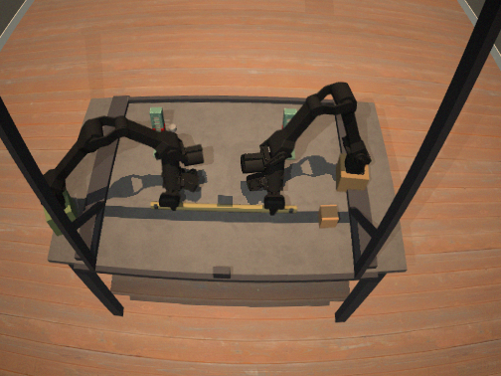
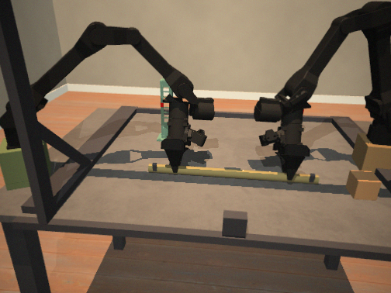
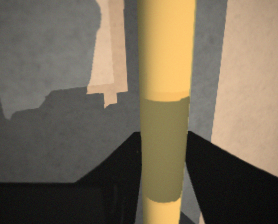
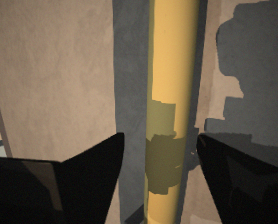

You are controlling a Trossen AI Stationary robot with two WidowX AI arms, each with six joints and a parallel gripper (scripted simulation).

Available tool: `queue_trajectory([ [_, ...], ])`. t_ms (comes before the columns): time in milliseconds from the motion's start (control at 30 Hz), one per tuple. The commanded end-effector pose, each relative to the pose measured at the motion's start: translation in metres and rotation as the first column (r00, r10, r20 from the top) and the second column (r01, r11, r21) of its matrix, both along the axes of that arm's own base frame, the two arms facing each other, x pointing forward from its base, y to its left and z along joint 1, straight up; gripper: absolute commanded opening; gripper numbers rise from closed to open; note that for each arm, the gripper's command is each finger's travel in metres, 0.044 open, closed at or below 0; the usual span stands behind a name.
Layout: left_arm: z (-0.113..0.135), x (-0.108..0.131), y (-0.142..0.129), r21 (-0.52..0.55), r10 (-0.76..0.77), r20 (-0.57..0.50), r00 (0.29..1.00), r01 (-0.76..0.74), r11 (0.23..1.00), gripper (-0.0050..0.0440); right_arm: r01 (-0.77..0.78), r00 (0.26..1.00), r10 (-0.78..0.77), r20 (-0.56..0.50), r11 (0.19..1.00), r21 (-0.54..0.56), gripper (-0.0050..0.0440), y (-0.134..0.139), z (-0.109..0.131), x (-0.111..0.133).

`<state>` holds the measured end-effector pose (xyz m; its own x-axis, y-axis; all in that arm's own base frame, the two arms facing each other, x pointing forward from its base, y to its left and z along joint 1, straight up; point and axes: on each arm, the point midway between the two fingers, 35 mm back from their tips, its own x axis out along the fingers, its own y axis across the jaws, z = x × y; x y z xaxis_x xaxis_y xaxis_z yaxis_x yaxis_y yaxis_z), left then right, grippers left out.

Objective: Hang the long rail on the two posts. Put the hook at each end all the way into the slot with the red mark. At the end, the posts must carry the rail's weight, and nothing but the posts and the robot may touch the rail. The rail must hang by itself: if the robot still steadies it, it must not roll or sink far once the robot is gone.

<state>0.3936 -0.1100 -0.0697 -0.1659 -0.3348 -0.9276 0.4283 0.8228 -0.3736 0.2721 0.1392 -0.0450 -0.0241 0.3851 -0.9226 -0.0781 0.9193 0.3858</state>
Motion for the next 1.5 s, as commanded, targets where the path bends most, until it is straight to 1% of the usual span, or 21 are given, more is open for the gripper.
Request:
queue_trajectory([
  [0, 0.009, 0.005, -0.002, -0.013, -0.002, 0.026, 1.0, 0.002, 1.0, -0.005, 0.0, 1.0, 0.0, 0.012, 1.0, 0.002, 0.0263, 0.0, 0.003, 0.003],
  [33, 0.009, 0.005, -0.002, -0.013, -0.002, 0.026, 1.0, 0.002, 1.0, -0.005, 0.0, 1.0, 0.0, 0.012, 1.0, 0.002, 0.0263, 0.0, 0.003, 0.003],
  [67, 0.009, 0.005, -0.002, -0.013, -0.002, 0.026, 1.0, 0.002, 1.0, -0.005, 0.0, 1.0, 0.0, 0.001, 1.0, -0.006, 0.0287, -0.003, -0.001, 0.002],
  [133, 0.009, 0.005, -0.002, -0.013, -0.002, 0.026, 1.0, 0.002, 1.0, -0.005, 0.0, 0.999, 0.0, 0.034, 1.0, 0.003, 0.0335, -0.004, 0.015, 0.009],
  [200, 0.009, 0.005, -0.002, -0.013, -0.002, 0.026, 1.0, 0.002, 1.0, -0.005, 0.0, 0.999, 0.0, 0.033, 1.0, 0.006, 0.0383, -0.007, 0.024, 0.009],
  [267, 0.009, 0.005, -0.002, -0.013, -0.002, 0.026, 1.0, 0.002, 1.0, -0.005, 0.0, 0.999, 0.0, 0.034, 1.0, 0.005, 0.0431, -0.013, 0.039, 0.009],
  [300, 0.009, 0.005, -0.002, -0.013, -0.002, 0.026, 1.0, 0.002, 1.0, -0.005, -0.001, 0.999, 0.0, 0.033, 1.0, 0.007, 0.044, -0.016, 0.047, 0.009],
  [400, 0.009, 0.005, -0.002, -0.013, -0.002, 0.026, 1.0, 0.002, 1.0, -0.005, -0.001, 0.999, 0.0, 0.034, 1.0, 0.008, 0.044, -0.025, 0.068, 0.009],
  [500, 0.009, 0.005, -0.002, -0.013, -0.002, 0.026, 1.0, 0.002, 1.0, -0.005, -0.001, 0.999, 0.0, 0.034, 1.0, 0.008, 0.044, -0.026, 0.071, 0.009],
  [633, 0.009, 0.005, -0.002, -0.013, -0.002, 0.026, 1.0, 0.002, 1.0, -0.005, 0.002, 1.0, -0.001, 0.01, 1.0, -0.028, 0.0344, -0.022, 0.066, 0.007],
  [733, 0.009, 0.005, -0.002, -0.013, -0.002, 0.026, 1.0, 0.002, 1.0, -0.005, 0.001, 1.0, -0.004, -0.028, 0.994, -0.11, 0.0272, -0.014, 0.057, 0.004],
  [800, 0.009, 0.005, -0.002, -0.013, -0.002, 0.026, 1.0, 0.002, 1.0, -0.005, 0.002, 0.999, -0.01, -0.042, 0.98, -0.2, 0.0225, -0.005, 0.052, 0.002],
  [900, 0.009, 0.005, -0.002, -0.013, -0.002, 0.026, 1.0, 0.002, 1.0, -0.005, 0.007, 0.999, -0.02, -0.036, 0.941, -0.338, 0.0225, 0.006, 0.046, 0.001],
  [1000, 0.009, 0.005, -0.002, -0.013, -0.002, 0.026, 1.0, 0.002, 1.0, -0.005, 0.019, 1.0, -0.025, -0.006, 0.894, -0.448, 0.0225, 0.016, 0.042, 0.001],
  [1067, 0.009, 0.005, -0.002, -0.013, -0.002, 0.026, 1.0, 0.002, 1.0, -0.005, 0.019, 1.0, -0.025, -0.006, 0.894, -0.448, 0.0225, 0.016, 0.042, 0.001],
  [1133, 0.009, 0.005, -0.002, -0.013, -0.002, 0.026, 1.0, 0.002, 1.0, -0.005, 0.025, 1.0, -0.019, 0.017, 0.86, -0.51, 0.0225, 0.022, 0.039, 0.001],
  [1267, 0.009, 0.005, -0.002, -0.013, -0.002, 0.026, 1.0, 0.002, 1.0, -0.005, 0.031, 0.999, 0.0, 0.053, 0.808, -0.588, 0.0225, 0.028, 0.036, 0.001],
  [1367, 0.009, 0.005, -0.002, -0.013, -0.002, 0.026, 1.0, 0.002, 1.0, -0.005, 0.033, 0.998, 0.009, 0.065, 0.791, -0.611, 0.0225, 0.031, 0.035, 0.001],
  [1467, 0.009, 0.005, -0.002, -0.013, -0.002, 0.026, 1.0, 0.002, 1.0, -0.005, 0.033, 0.998, 0.009, 0.066, 0.79, -0.612, 0.0225, 0.031, 0.035, 0.001],
])
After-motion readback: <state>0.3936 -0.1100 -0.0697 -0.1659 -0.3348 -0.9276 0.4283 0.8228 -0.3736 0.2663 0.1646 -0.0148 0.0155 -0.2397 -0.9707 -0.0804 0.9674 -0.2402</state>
